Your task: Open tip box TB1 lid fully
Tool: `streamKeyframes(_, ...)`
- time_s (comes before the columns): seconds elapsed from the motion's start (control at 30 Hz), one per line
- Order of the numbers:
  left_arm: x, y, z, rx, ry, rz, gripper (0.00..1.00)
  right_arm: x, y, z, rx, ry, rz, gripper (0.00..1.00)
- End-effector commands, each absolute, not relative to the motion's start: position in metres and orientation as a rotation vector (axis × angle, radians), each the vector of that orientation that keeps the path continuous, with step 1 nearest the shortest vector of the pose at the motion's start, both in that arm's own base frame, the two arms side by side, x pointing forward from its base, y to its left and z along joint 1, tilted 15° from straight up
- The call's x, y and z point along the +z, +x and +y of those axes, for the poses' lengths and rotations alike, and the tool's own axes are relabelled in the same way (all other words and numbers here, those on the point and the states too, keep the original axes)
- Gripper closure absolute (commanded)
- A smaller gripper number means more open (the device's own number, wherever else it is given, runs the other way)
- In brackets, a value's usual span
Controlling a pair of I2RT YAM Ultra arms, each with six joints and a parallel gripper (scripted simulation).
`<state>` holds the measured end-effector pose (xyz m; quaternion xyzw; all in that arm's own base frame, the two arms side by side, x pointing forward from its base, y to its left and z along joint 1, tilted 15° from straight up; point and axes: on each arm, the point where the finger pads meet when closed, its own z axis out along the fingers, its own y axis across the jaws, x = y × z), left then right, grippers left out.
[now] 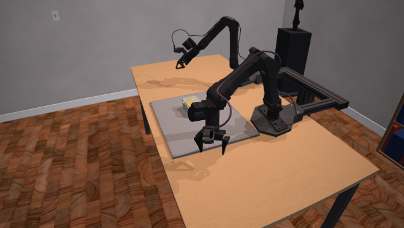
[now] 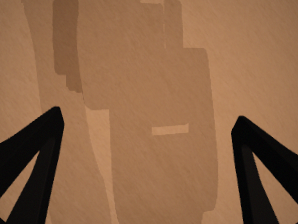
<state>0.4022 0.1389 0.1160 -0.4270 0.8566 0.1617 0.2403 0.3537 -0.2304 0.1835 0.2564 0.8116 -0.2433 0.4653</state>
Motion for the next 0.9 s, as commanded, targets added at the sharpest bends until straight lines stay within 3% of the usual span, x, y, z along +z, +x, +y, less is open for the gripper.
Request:
streamKeyframes(0.0,0.099,0.435,0.108,0.25,-0.915,2.44,0.0,0.177,0.377,-0.201,-0.534,0.555,1.996,0.0)
streamKeyframes(0.4,0.081,0.47,0.029,-0.048,-0.371,2.513,0.0,0.147,0.418,-0.084,-0.355,0.257,2.094,0.0)
streamKeyframes(0.87,0.075,0.485,-0.058,-0.304,0.261,2.377,0.0,0.115,0.422,0.026,-0.212,-0.034,2.161,0.0)
